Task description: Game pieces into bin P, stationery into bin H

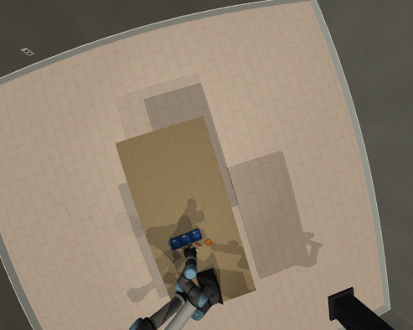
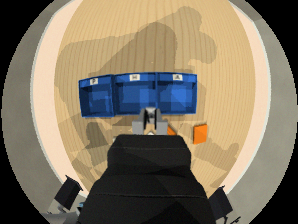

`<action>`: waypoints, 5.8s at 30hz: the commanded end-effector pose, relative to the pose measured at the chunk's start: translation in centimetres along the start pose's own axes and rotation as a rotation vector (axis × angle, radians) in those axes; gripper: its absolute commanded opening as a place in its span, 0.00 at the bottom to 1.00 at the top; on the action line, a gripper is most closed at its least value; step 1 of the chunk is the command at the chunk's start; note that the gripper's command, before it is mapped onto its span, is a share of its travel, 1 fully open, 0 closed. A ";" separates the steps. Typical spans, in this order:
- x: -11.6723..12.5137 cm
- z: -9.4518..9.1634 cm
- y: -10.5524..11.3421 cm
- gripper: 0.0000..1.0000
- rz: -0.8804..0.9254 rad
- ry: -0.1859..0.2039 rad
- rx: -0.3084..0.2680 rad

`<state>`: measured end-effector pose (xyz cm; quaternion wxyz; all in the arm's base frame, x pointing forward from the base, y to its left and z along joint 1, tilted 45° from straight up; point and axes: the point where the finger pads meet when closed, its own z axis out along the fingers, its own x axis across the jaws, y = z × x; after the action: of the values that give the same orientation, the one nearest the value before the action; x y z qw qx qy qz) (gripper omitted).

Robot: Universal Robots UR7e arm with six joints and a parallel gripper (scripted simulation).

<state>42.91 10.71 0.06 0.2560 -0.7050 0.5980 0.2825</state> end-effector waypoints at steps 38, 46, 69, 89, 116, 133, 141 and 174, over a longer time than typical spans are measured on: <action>-3.1 -0.1 -2.4 0.32 -1.060 0.018 -0.001; -3.1 -0.1 -2.4 0.32 -1.249 0.017 -0.002; -3.1 -0.1 -2.3 0.32 -1.601 -0.003 0.001; -3.1 1.9 -2.3 0.32 -1.601 -0.003 0.001; -3.0 5.1 -2.4 0.32 -1.601 -0.003 0.001; -3.1 5.1 -2.4 0.62 -1.601 -0.003 0.001; -3.1 5.1 -2.4 0.62 -1.601 -0.003 0.001; -3.0 -0.1 -2.4 0.62 -1.601 -0.003 0.001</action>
<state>44.82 13.75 1.71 0.3818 -0.9198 -0.0897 0.0136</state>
